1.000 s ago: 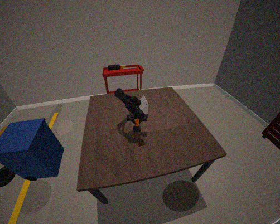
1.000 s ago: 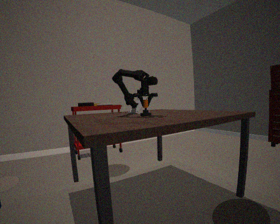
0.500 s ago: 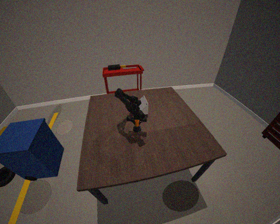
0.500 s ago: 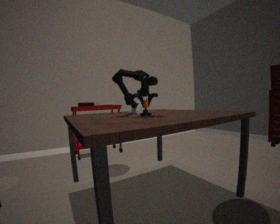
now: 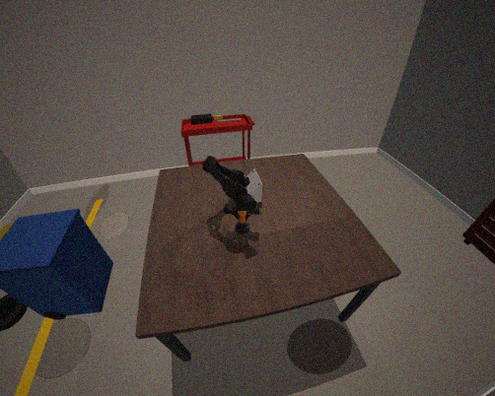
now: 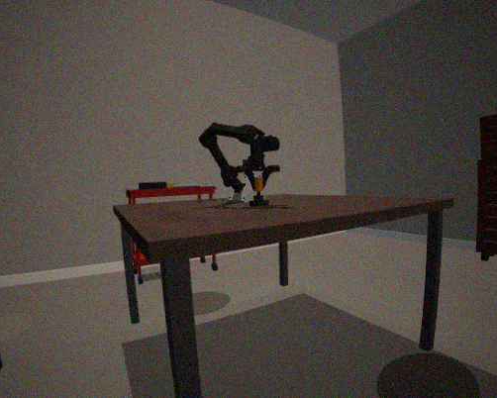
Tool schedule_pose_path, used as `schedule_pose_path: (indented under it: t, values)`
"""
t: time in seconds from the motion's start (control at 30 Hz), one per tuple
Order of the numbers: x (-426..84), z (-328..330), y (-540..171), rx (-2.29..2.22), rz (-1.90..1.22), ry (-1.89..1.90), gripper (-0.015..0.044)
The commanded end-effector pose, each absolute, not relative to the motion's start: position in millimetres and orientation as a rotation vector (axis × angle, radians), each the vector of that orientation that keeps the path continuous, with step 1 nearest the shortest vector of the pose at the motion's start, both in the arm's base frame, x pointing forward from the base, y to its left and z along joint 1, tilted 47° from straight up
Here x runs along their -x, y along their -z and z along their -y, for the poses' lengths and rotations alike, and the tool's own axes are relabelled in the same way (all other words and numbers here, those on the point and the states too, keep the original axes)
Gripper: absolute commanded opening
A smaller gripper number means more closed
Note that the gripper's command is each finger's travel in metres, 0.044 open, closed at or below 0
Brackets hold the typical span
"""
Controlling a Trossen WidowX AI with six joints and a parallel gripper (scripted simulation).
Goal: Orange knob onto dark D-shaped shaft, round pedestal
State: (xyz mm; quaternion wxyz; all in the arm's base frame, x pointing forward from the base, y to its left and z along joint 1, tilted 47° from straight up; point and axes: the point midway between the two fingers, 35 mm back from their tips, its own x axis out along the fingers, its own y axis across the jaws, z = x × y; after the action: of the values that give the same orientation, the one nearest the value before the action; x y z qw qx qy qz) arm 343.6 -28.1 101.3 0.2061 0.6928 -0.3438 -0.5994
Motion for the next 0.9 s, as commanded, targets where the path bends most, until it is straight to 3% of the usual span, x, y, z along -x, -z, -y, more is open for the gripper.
schedule_pose_path:
  t: [0.0,0.87]
  values:
    - [-343.3,29.1,-100.6,-1.930,0.949,1.666,0.0000]
    - [-343.2,38.0,-89.2,-1.934,0.956,1.665,0.0000]
